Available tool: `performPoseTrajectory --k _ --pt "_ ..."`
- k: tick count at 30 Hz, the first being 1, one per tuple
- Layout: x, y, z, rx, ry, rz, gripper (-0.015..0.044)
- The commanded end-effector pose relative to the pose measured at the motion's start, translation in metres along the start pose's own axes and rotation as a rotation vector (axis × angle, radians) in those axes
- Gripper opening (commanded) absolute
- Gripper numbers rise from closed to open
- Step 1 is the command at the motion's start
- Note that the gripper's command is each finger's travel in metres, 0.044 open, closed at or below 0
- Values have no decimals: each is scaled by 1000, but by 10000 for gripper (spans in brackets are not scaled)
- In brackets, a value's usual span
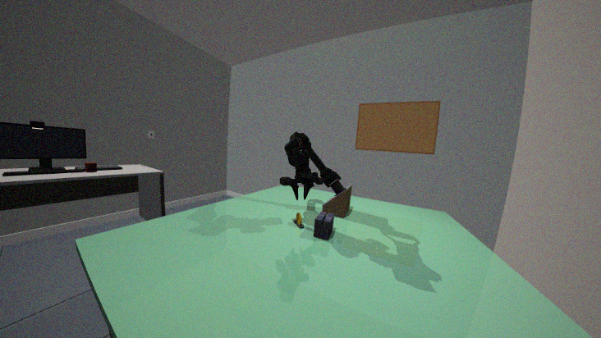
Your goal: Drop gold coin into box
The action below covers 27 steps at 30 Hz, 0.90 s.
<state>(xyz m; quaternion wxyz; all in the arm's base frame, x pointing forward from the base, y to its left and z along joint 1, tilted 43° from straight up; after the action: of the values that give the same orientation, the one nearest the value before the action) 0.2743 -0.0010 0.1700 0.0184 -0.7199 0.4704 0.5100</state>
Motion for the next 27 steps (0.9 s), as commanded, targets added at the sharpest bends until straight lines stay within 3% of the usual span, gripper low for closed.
performPoseTrajectory --k 1,6,10,27 --pt "-2 -2 -1 -58 25 18 161" --pt "0 -2 -2 -58 25 18 161" --pt "33 -1 -2 -58 26 19 161" --pt "57 -1 -2 -58 26 19 161"
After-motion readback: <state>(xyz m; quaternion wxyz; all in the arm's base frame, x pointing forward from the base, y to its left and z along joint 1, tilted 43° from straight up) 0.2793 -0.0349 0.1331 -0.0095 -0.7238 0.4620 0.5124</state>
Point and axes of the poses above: the point midway between the two fingers, 35 mm back from their tips, its own x axis out along the fingers, its own z axis across the jaws, y = z × x, the point moved 8 cm from there along -x, back along the fingers, and after that the axes turned 3 degrees about x, right-handed, at the moved point
